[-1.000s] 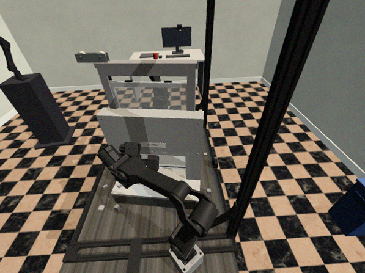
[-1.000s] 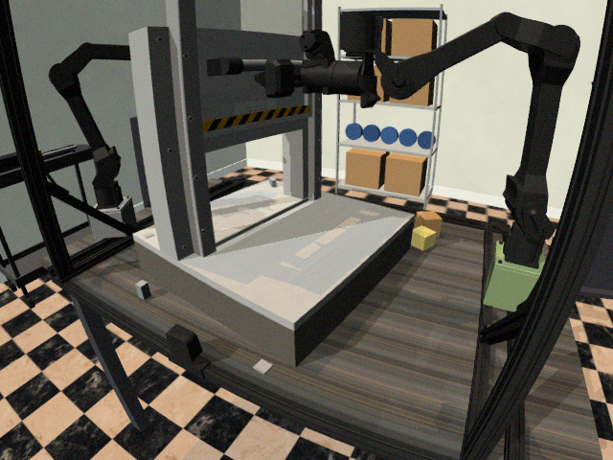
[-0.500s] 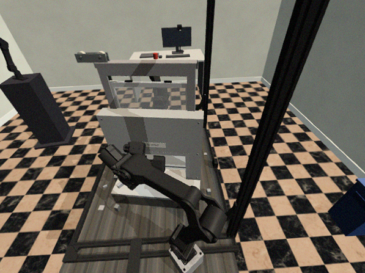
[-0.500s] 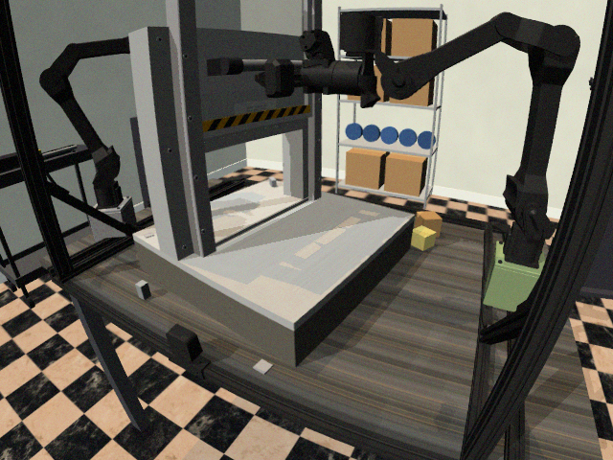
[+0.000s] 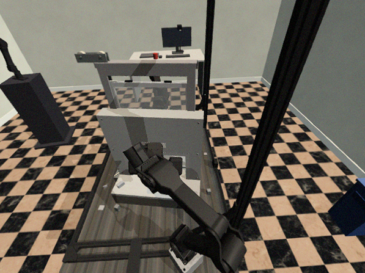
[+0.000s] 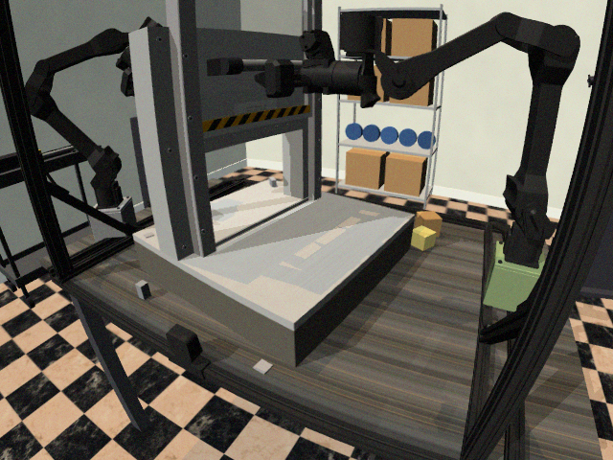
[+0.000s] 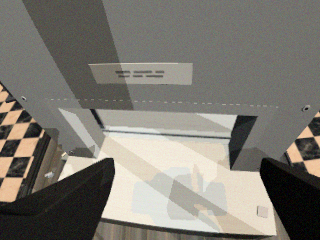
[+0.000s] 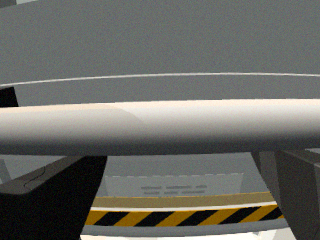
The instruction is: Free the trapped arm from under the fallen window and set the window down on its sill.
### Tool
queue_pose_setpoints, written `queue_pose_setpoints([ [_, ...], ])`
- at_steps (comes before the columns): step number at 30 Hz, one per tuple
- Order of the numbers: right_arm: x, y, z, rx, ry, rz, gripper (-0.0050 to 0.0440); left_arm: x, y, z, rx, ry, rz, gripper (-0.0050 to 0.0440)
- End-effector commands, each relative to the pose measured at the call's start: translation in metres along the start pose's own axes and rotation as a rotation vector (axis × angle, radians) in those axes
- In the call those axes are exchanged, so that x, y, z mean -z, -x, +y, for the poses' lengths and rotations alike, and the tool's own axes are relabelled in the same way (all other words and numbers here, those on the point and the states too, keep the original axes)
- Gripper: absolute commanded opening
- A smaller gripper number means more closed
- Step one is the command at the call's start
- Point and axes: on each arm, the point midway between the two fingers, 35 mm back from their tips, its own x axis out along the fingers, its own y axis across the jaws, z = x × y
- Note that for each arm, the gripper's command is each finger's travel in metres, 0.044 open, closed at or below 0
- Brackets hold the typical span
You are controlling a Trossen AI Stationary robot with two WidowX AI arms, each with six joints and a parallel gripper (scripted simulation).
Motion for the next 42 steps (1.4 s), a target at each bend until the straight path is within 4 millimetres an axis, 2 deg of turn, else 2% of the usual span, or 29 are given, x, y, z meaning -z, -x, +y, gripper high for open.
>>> queue_pose_setpoints([
  [1,-0.037,0.000,-0.001,-0.006,-0.021,-0.095,0.0400,0.011,0.017,-0.025,-0.066,0.021,-0.001,0.0400],
  [9,-0.037,0.000,-0.001,-0.006,-0.021,-0.095,0.0400,0.043,0.058,-0.057,-0.218,0.099,-0.084,0.0400],
  [19,-0.037,0.000,-0.001,-0.006,-0.021,-0.095,0.0400,0.070,0.084,-0.064,-0.301,0.186,-0.194,0.0400],
  [33,-0.037,-0.001,0.000,-0.006,-0.021,-0.095,0.0400,0.078,0.089,-0.064,-0.318,0.214,-0.228,0.0400],
  [42,-0.016,-0.001,0.000,-0.006,-0.021,-0.095,0.0400,0.078,0.089,-0.064,-0.318,0.214,-0.228,0.0400],
])
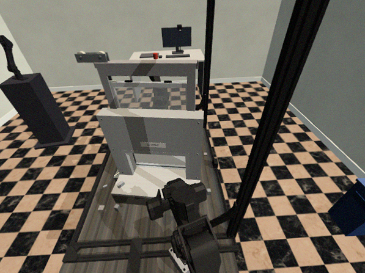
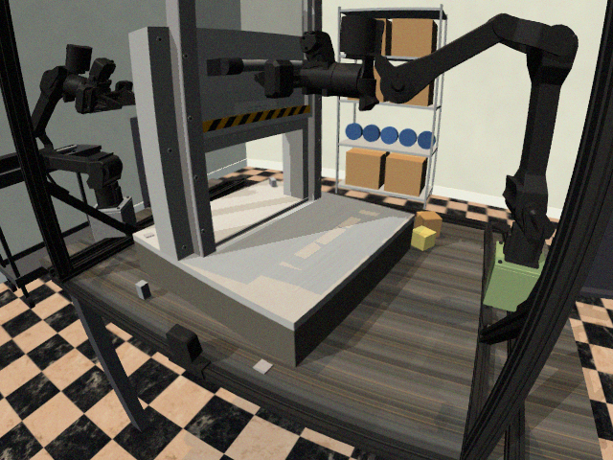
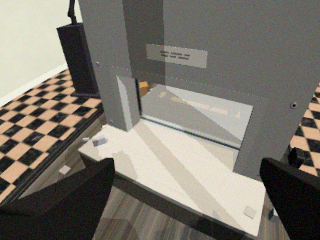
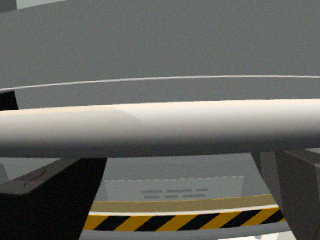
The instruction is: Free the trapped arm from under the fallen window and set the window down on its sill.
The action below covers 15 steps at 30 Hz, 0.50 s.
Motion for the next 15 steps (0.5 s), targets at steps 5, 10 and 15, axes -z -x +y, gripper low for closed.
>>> queue_pose_setpoints([
  [5,-0.005,-0.001,0.000,-0.011,-0.012,-0.066,0.0400,0.001,0.000,0.001,-0.004,0.005,-0.001,0.0400],
  [10,0.024,-0.001,0.001,-0.011,-0.012,-0.066,0.0400,0.001,0.000,0.001,-0.004,0.005,-0.001,0.0400],
  [15,0.056,0.000,0.002,-0.011,-0.012,-0.066,0.0400,0.001,0.000,0.001,-0.004,0.005,-0.001,0.0400],
])
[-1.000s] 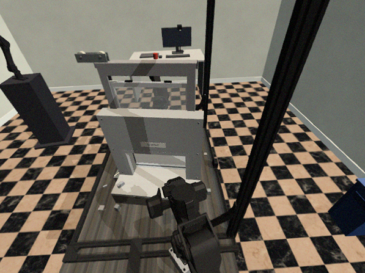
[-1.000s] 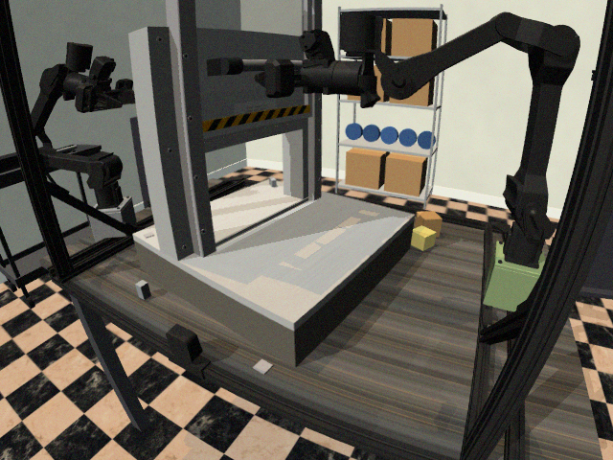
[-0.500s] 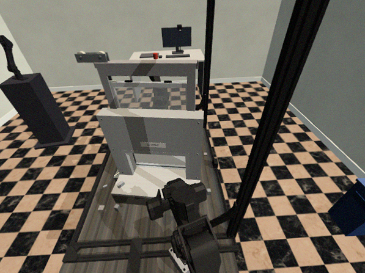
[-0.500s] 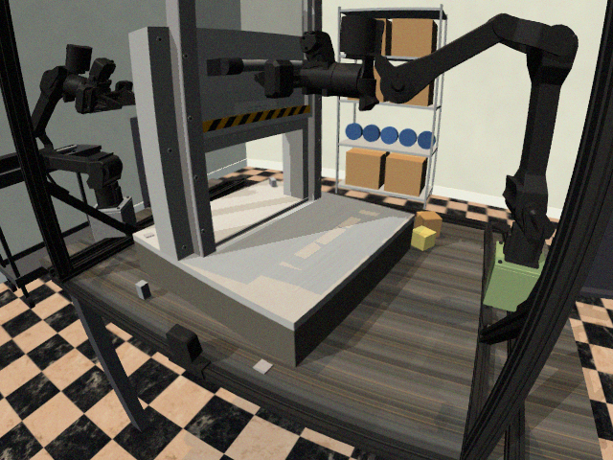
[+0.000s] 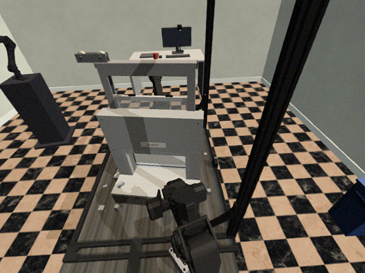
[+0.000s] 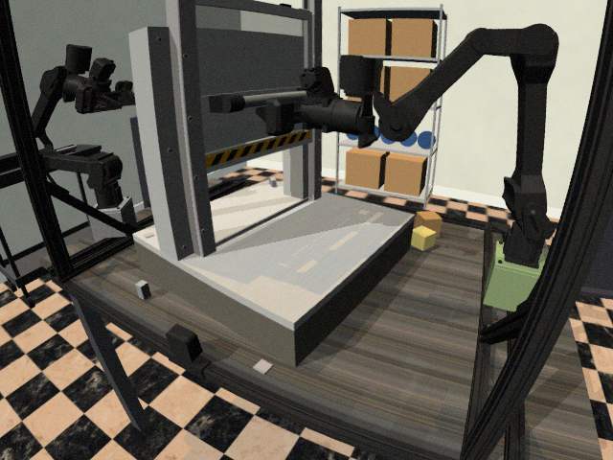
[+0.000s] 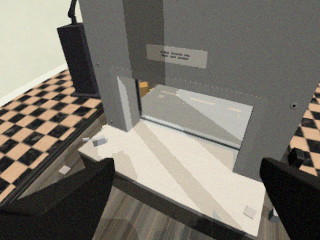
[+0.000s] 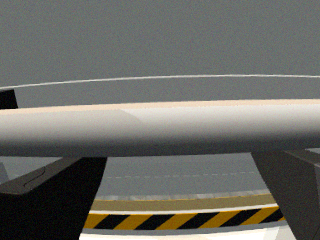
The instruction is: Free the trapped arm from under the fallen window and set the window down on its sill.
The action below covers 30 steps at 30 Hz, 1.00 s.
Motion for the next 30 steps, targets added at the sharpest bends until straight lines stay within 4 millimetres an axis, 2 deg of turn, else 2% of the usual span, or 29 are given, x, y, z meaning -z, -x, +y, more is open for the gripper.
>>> queue_pose_setpoints([
  [1,0.000,-0.003,0.001,-0.010,-0.016,-0.074,0.0400,0.001,0.000,0.001,-0.004,0.003,0.001,0.0400],
  [4,0.019,-0.002,0.001,-0.010,-0.016,-0.074,0.0400,0.001,0.000,0.001,-0.004,0.003,0.001,0.0400],
  [6,0.019,-0.002,0.001,-0.010,-0.016,-0.074,0.0400,0.001,0.000,0.001,-0.004,0.003,0.001,0.0400],
  [21,0.115,0.000,0.003,-0.011,-0.016,-0.018,0.0400,0.001,0.000,0.001,-0.004,0.003,0.001,0.0400],
  [30,0.121,0.000,0.004,-0.011,-0.016,-0.014,0.0400,0.001,0.000,0.001,-0.004,0.003,0.001,0.0400],
])
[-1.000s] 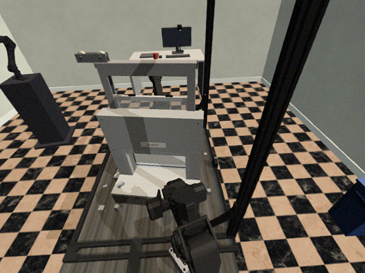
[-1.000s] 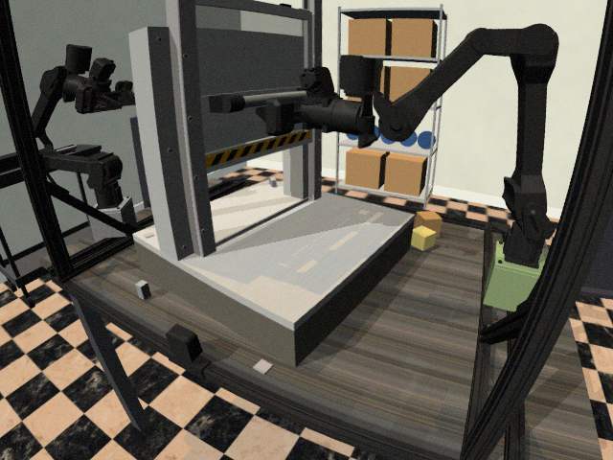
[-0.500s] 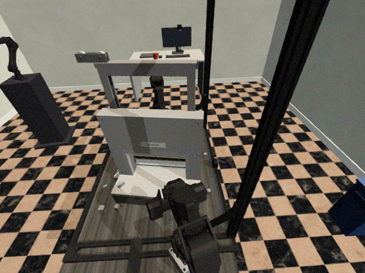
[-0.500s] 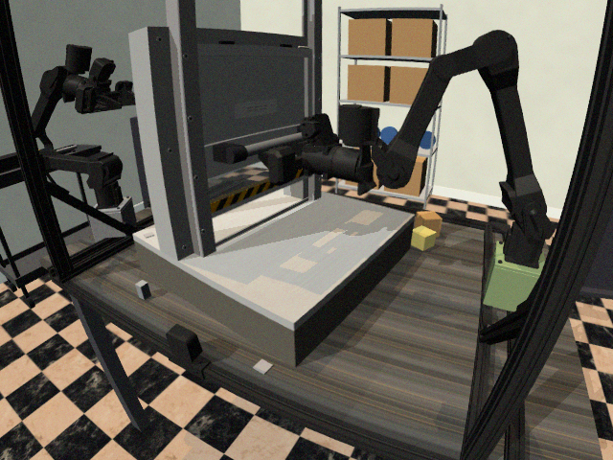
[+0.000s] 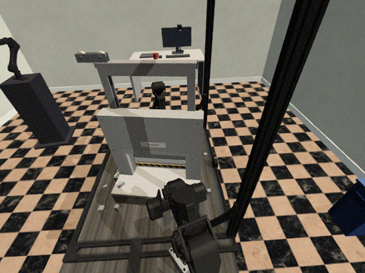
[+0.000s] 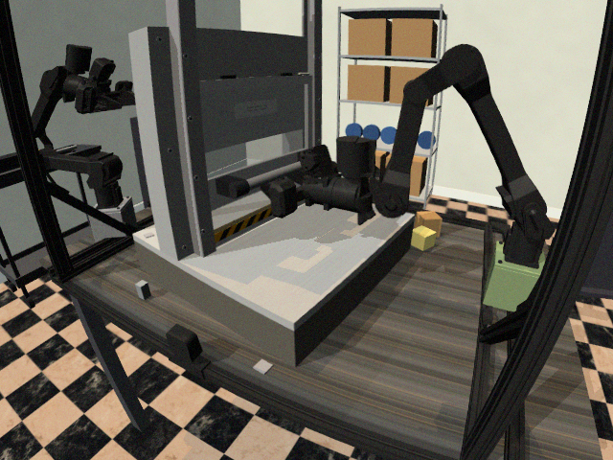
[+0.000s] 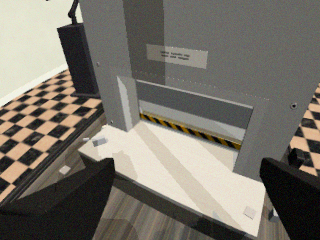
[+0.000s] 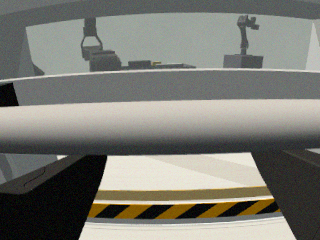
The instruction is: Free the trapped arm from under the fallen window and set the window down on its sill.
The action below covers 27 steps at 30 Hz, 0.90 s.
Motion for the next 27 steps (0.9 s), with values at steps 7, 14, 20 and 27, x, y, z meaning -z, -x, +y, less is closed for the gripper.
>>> queue_pose_setpoints([
  [7,-0.018,-0.005,0.002,-0.002,-0.023,-0.080,0.0400,0.001,0.000,0.001,-0.003,0.003,0.002,0.0400],
  [14,-0.008,-0.005,0.002,-0.002,-0.023,-0.072,0.0400,0.001,0.000,0.001,-0.003,0.003,0.002,0.0400],
  [20,0.021,-0.004,0.001,-0.002,-0.023,-0.050,0.0400,0.001,0.000,0.001,-0.003,0.003,0.002,0.0400],
  [27,0.026,-0.004,0.001,-0.002,-0.023,-0.050,0.0400,0.001,0.000,0.001,-0.003,0.003,0.002,0.0400],
])
